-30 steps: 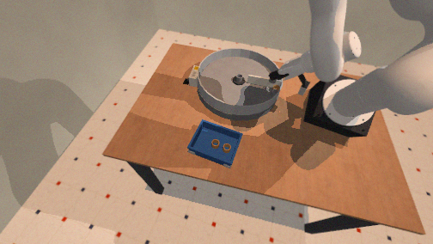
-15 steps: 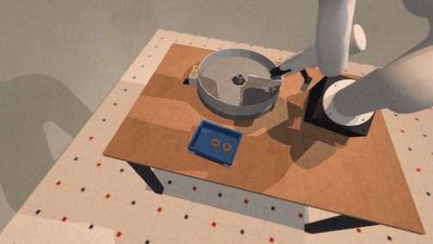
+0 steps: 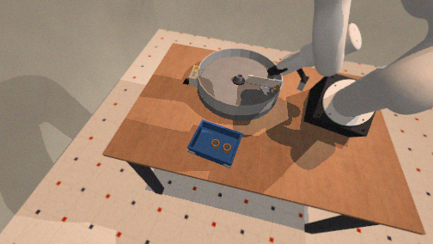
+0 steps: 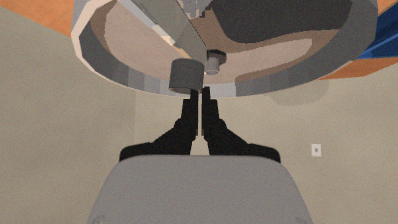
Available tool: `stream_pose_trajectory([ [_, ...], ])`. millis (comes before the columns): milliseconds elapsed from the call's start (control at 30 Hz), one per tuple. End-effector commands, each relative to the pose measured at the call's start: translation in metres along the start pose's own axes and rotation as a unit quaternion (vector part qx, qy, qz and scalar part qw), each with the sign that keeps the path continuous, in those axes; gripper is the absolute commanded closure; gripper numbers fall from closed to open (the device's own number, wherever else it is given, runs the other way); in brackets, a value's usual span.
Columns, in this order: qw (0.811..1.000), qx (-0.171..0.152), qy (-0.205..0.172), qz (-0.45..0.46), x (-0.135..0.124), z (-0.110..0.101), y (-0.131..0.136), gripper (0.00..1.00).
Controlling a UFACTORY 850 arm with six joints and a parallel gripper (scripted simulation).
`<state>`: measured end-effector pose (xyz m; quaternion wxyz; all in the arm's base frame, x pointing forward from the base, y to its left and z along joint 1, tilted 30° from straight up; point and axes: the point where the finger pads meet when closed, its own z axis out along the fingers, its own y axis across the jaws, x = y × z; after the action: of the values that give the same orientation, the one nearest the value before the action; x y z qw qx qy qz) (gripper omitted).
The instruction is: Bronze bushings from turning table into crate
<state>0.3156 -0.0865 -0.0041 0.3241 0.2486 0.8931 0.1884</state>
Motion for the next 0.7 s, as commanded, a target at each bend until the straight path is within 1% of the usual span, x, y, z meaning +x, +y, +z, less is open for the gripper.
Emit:
stream_pose_trajectory([
  [0,1.0,0.001,0.0,0.0,-0.024,0.02,0.008,1.0],
  [100,1.0,0.001,0.0,0.0,-0.046,0.039,0.016,1.0],
  [167,1.0,0.001,0.0,0.0,-0.046,0.039,0.016,1.0],
  [267,1.0,0.001,0.0,0.0,-0.073,0.062,0.025,1.0],
  [433,1.0,0.001,0.0,0.0,-0.101,0.086,0.036,1.0],
  [533,1.0,0.001,0.0,0.0,-0.107,0.091,0.038,1.0],
  [667,1.0,0.001,0.0,0.0,-0.107,0.091,0.038,1.0],
])
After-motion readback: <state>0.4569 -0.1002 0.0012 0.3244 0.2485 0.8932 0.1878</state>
